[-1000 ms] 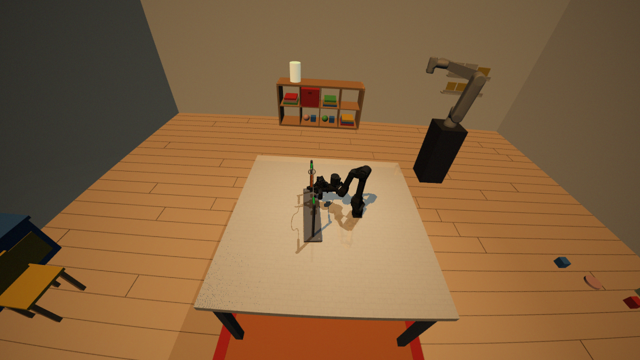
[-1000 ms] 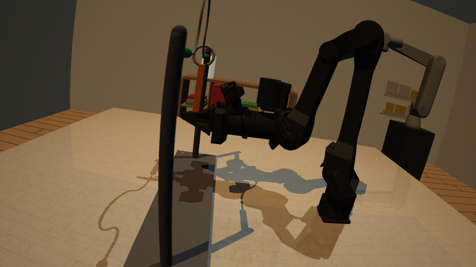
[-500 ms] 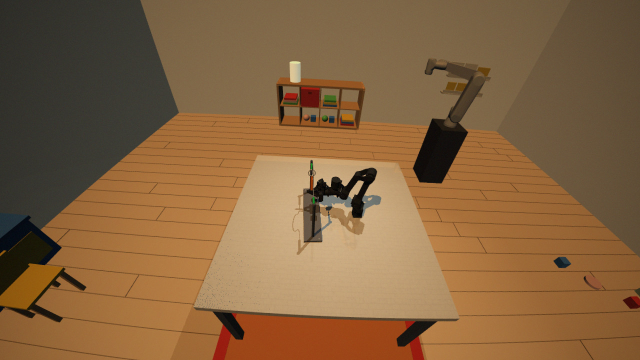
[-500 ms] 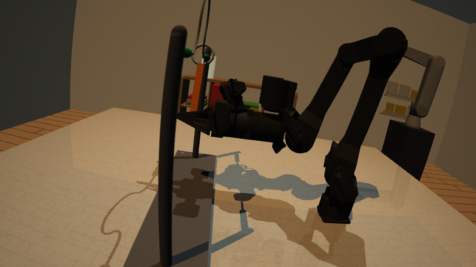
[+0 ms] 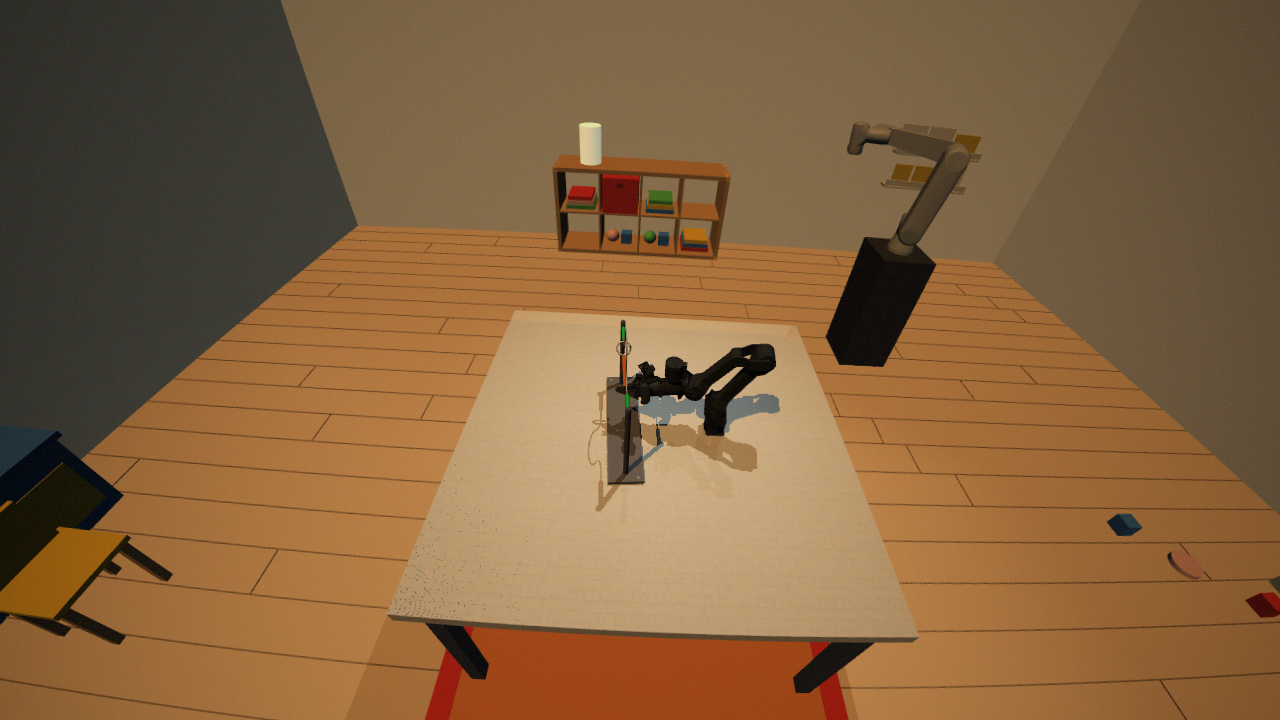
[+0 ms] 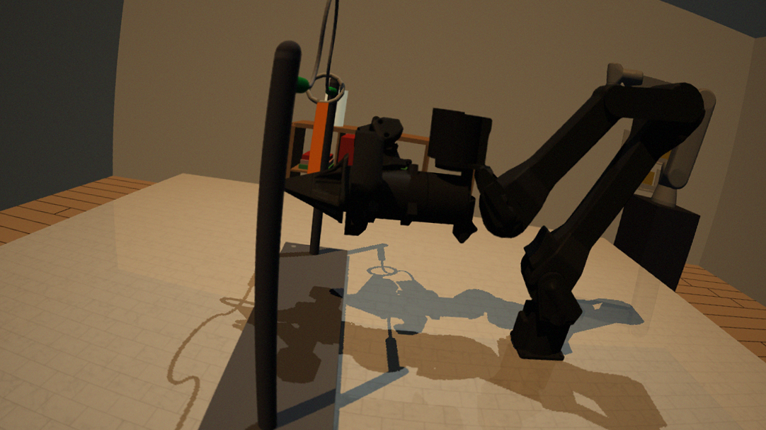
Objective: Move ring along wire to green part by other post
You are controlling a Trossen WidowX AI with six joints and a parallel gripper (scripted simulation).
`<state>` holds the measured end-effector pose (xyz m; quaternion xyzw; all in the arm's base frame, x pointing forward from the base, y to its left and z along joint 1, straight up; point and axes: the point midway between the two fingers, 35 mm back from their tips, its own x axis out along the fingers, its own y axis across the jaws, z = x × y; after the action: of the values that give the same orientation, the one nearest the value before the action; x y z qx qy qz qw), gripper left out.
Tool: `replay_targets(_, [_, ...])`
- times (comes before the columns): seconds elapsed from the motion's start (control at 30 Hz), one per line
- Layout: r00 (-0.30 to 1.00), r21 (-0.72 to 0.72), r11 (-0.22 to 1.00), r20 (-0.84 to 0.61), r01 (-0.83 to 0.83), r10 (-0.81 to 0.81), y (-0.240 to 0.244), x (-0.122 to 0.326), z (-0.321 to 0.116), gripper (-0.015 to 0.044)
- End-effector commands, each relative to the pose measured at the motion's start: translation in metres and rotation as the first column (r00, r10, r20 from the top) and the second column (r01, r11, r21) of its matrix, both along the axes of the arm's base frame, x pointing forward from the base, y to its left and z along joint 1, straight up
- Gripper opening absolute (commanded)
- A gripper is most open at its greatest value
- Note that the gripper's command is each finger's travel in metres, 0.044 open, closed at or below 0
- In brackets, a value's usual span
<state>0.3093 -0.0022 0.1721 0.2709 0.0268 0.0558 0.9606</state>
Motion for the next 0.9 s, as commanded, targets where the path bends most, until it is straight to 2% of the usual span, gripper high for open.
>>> replay_targets(0.0, [1.0,0.058,0.998,-0.021,-0.015,0.016,0.007,-0.004,0.01,-0.015])
replay_targets(0.5, [0.975,0.299,0.949,-0.157,-0.103,0.156,0.034,-0.031,0.042,-0.015])
replay_targets(0.87, [0.927,0.491,0.854,-0.213,-0.172,0.309,0.047,-0.051,0.073,-0.015])
